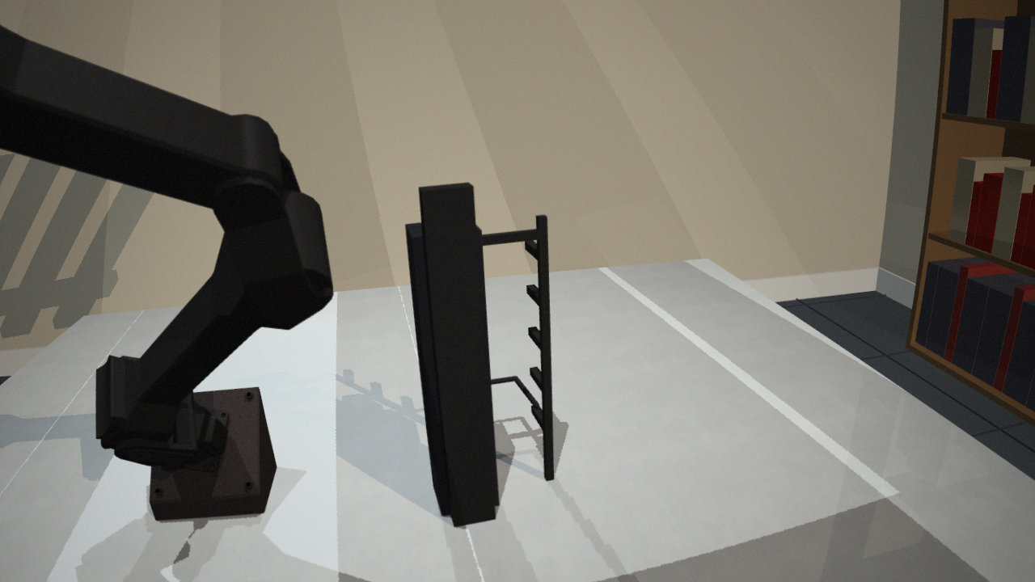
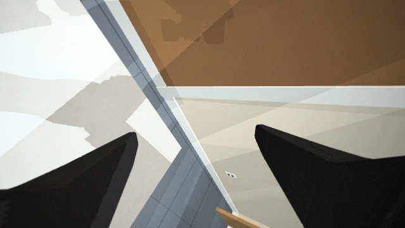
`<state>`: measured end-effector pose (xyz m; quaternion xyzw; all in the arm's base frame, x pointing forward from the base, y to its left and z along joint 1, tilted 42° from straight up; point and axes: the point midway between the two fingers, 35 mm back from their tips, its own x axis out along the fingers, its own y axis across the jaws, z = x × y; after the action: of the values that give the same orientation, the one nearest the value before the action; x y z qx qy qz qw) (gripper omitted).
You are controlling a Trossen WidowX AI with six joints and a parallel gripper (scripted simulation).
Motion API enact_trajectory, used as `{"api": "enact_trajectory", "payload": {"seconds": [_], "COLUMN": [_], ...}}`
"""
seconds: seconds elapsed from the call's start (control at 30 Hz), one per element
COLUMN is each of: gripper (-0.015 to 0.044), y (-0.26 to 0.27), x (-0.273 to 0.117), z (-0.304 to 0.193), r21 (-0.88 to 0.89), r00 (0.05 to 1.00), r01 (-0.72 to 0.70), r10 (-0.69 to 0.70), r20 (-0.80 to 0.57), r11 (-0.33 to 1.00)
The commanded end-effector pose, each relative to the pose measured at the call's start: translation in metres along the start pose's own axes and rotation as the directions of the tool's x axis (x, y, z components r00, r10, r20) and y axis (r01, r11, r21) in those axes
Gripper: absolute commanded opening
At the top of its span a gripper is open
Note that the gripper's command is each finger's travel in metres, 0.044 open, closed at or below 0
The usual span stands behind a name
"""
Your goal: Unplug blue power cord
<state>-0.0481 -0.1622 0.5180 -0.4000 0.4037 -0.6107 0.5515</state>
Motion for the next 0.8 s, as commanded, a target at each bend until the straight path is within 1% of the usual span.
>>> {"api": "enact_trajectory", "payload": {"seconds": [0.0,0.1,0.27,0.77], "gripper": [0.0374,0.0295,0.0164,0.0160], "y": [0.000,0.000,0.003,0.022], "x": [0.000,0.003,0.014,0.058], "z": [0.000,0.000,0.000,0.014], "r21": [0.001,0.010,0.043,0.118], "r00": [1.000,1.000,0.995,0.941], "r01": [-0.001,-0.009,-0.045,-0.195], "r10": [0.001,0.009,0.041,0.152], "r20": [0.001,0.020,0.088,0.301], "r11": [1.000,1.000,0.998,0.974]}}
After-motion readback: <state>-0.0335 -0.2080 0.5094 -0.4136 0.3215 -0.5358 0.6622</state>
